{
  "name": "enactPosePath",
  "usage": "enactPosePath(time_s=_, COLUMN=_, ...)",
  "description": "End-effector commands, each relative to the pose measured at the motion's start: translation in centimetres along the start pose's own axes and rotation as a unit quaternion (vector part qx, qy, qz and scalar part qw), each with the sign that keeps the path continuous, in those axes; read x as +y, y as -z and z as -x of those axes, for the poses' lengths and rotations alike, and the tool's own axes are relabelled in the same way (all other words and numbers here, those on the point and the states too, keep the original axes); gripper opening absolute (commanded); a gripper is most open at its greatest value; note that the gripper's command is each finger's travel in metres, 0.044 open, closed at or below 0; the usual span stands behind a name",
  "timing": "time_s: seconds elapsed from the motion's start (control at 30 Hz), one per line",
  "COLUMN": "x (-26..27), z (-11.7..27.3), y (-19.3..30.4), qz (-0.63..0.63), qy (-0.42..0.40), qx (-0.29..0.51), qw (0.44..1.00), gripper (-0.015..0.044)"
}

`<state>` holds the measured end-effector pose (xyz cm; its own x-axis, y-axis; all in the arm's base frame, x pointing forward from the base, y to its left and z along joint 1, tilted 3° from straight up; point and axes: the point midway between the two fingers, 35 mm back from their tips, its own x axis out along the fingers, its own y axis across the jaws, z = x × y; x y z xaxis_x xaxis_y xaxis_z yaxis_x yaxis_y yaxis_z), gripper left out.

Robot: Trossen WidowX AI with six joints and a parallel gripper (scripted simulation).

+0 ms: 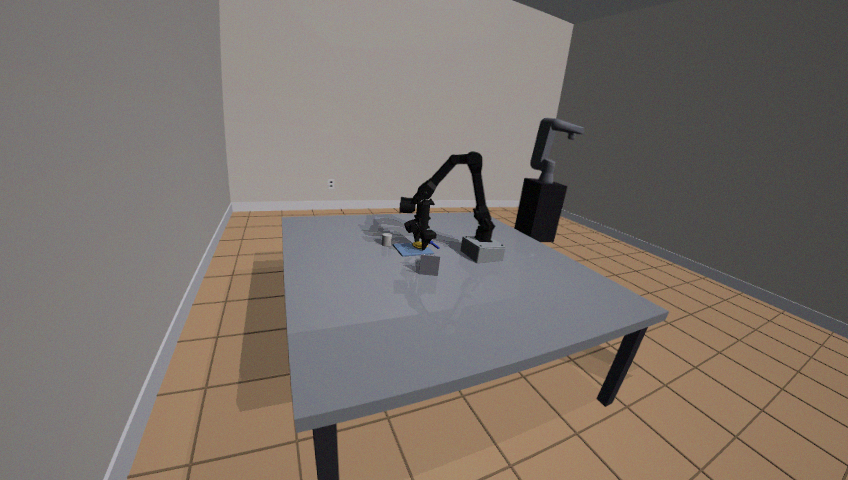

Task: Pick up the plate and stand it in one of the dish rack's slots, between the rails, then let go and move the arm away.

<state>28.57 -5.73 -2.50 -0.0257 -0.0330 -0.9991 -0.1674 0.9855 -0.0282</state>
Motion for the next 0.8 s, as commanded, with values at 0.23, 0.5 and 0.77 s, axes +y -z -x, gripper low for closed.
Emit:
enactPosePath(time_s=0.23, x=-0.5, z=5.5, y=-1.4, qz=0.001, qy=0.004, qx=-0.006, qw=1.000, gripper=0.0000)
enactPosePath(time_s=0.5, x=-0.5, z=9.6, y=-1.6, qz=0.001, qy=0.004, qx=-0.006, qw=1.000, gripper=0.0000)
enactPosePath(time_s=0.77, x=-0.5, z=13.1, y=-1.7, qz=0.001, qy=0.004, qx=-0.007, qw=1.000, gripper=0.0000)
